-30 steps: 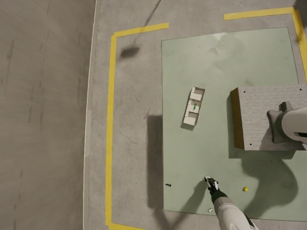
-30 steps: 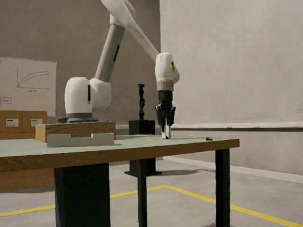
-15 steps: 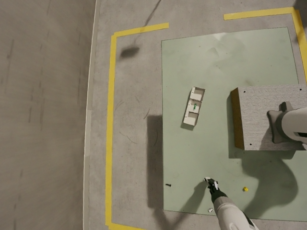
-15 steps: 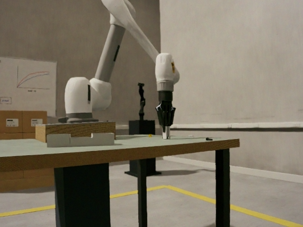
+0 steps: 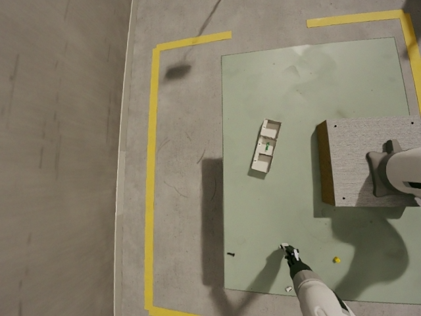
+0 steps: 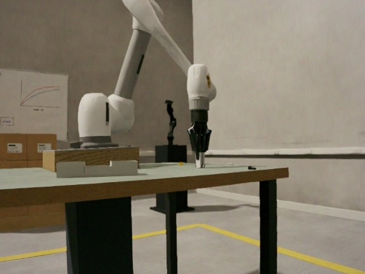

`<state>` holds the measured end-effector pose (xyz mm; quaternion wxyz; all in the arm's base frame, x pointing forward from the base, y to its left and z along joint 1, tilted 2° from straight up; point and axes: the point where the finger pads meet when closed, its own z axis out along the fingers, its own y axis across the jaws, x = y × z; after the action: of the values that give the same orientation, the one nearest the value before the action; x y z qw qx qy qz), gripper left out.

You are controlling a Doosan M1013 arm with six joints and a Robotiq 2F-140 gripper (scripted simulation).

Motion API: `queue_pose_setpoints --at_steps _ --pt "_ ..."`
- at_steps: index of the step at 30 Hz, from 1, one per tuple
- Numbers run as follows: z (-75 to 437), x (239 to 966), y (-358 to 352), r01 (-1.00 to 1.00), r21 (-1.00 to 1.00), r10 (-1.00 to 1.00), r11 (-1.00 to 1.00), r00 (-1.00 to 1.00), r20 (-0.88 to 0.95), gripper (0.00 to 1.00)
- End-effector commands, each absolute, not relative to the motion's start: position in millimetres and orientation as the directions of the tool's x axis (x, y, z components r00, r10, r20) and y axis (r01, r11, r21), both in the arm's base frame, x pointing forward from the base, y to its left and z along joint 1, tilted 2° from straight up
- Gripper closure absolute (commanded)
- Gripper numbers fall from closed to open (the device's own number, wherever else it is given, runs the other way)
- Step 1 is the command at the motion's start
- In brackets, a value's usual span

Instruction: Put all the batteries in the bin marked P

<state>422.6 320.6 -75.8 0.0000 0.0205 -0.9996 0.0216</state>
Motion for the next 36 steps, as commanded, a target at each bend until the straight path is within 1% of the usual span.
queue_pose_setpoints --at_steps 1,13,33,36 --pt "-75 423 321 -0.041 -0.043 -0.041 0.998 -0.999 0.000 0.85" --pt "-75 423 321 -0.041 -0.043 -0.041 0.998 -0.999 0.000 0.85" --pt "-16 423 323 -0.041 -0.043 -0.041 0.998 -0.999 0.000 0.85" --pt "-16 423 323 -0.041 -0.043 -0.041 0.998 -0.999 0.000 0.85"
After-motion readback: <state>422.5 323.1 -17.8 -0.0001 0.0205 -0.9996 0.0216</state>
